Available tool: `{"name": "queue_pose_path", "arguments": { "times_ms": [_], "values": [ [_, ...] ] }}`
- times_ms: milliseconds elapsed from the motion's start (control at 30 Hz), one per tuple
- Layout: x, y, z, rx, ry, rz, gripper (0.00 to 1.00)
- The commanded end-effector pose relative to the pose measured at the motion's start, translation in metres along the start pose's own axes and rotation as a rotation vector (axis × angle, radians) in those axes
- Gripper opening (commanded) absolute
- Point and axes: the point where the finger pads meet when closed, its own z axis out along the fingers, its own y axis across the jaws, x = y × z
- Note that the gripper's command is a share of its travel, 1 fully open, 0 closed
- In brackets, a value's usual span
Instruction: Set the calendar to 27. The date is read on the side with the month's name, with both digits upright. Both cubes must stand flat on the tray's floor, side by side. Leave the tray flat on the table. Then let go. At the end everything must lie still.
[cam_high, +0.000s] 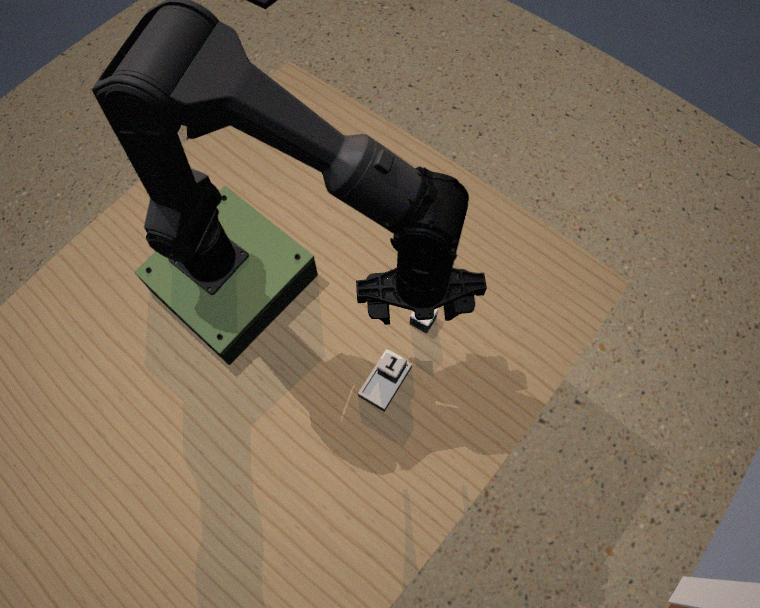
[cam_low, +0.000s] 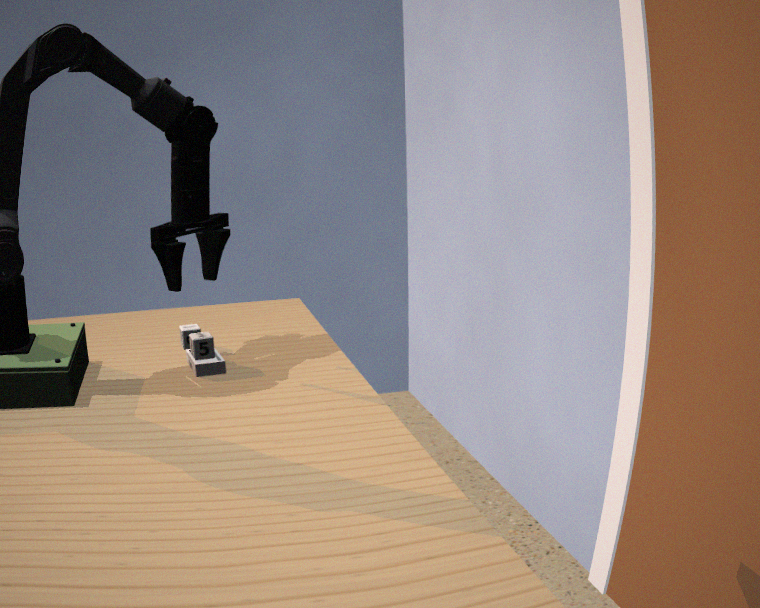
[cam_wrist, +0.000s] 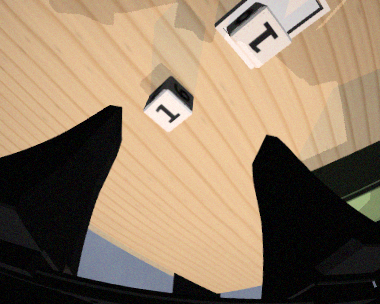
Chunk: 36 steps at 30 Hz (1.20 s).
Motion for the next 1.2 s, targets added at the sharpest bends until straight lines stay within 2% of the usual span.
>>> {"name": "queue_pose_path", "arguments": {
  "times_ms": [0,167,333,500,700,733,1167],
  "values": [
    [0.000,0.002,0.000,0.005,-0.014,0.022,1.00],
    [0.015,0.011,0.005,0.003,-0.015,0.313,1.00],
    [0.025,0.016,0.008,0.002,-0.015,0.512,1.00],
    [0.030,0.018,0.009,0.002,-0.015,0.598,1.00],
    [0.030,0.018,0.009,0.002,-0.015,0.609,1.00],
    [0.030,0.018,0.009,0.002,-0.015,0.608,0.60],
    [0.030,0.018,0.009,0.002,-0.015,0.608,0.60]
  ]
}}
